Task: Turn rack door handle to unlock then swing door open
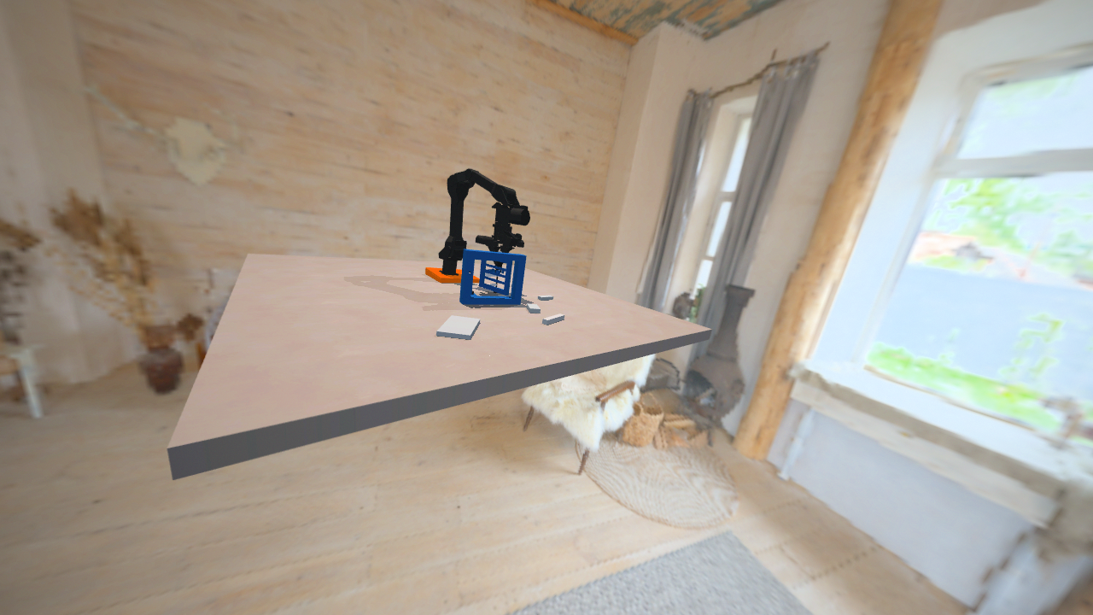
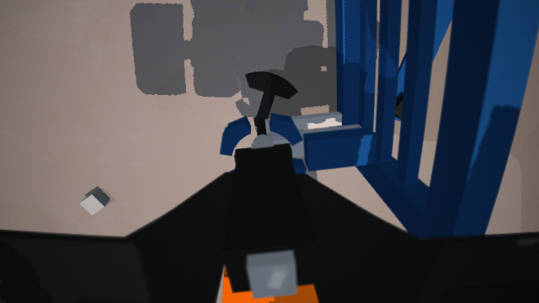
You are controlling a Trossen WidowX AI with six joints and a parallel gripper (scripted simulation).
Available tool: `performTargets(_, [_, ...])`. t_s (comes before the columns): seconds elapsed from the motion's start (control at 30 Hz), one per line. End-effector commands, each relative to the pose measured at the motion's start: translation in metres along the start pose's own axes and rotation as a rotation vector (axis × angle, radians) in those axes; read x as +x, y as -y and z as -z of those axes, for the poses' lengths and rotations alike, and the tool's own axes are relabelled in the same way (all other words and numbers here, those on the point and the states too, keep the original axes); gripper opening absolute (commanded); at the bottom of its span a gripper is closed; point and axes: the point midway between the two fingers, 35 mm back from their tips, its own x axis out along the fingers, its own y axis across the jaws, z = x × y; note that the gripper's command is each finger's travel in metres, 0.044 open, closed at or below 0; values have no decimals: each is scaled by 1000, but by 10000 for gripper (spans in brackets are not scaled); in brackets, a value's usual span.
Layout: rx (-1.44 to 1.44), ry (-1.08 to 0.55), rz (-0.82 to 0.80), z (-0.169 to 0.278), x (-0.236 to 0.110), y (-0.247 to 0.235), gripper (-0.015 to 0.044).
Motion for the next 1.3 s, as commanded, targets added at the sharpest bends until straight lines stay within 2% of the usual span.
performTargets(0.0, [58,-2,4,-2,0,-5,14])
performTargets(0.77, [407,-1,1,-22,0,-47,14])
performTargets(1.2, [418,-1,1,-22,0,-48,14])
performTargets(1.27, [418,-1,1,-22,0,-48,67])
